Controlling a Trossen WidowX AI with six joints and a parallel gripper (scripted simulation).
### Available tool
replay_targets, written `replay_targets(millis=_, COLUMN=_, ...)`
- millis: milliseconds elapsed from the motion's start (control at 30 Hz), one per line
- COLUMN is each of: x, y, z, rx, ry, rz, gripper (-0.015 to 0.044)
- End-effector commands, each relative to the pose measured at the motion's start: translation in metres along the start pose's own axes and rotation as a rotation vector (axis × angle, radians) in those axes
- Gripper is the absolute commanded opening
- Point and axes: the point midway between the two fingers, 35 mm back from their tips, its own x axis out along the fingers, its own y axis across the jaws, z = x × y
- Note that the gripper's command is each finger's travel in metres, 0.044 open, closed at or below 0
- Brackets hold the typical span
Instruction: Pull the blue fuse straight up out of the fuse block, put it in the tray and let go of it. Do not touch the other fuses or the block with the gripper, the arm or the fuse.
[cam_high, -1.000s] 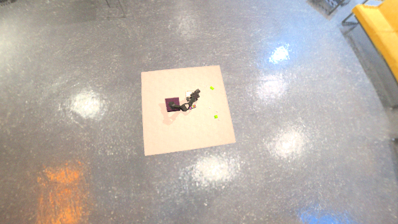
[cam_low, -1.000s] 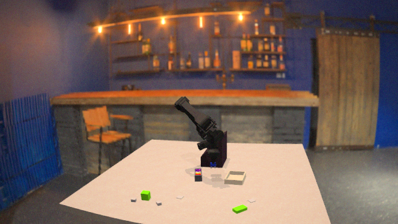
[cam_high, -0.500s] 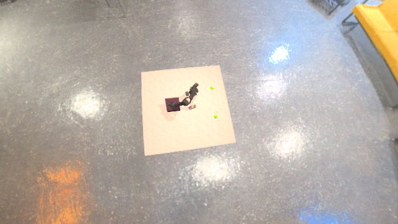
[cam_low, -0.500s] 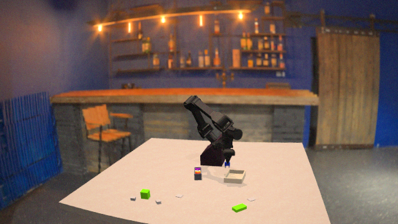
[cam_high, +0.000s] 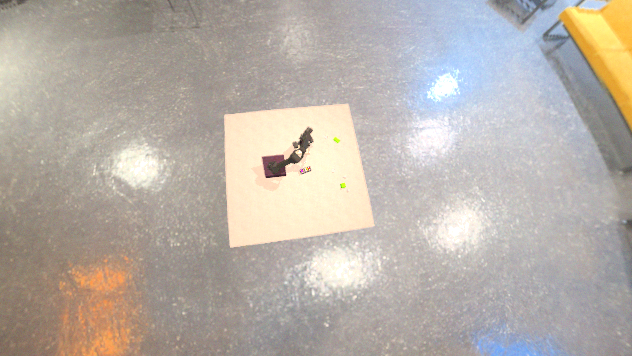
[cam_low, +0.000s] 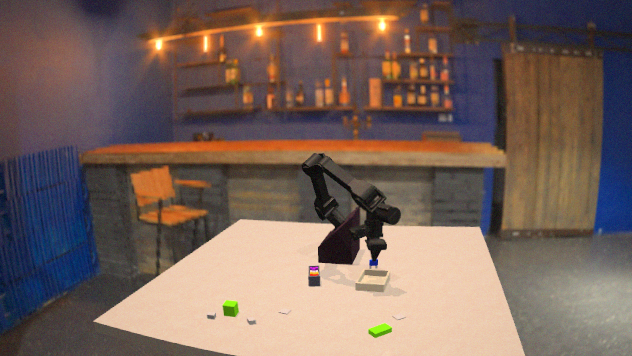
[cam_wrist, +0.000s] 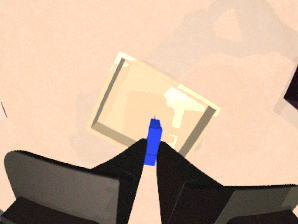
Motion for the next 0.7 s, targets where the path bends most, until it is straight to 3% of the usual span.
replay_targets(millis=0, x=0.006, y=0.000, z=-0.001, rx=0.000, ry=-0.001, rz=0.000, gripper=0.0000)
replay_targets(millis=667, x=0.036, y=0.000, z=0.000, rx=0.000, ry=-0.003, rz=0.000, gripper=0.0000)
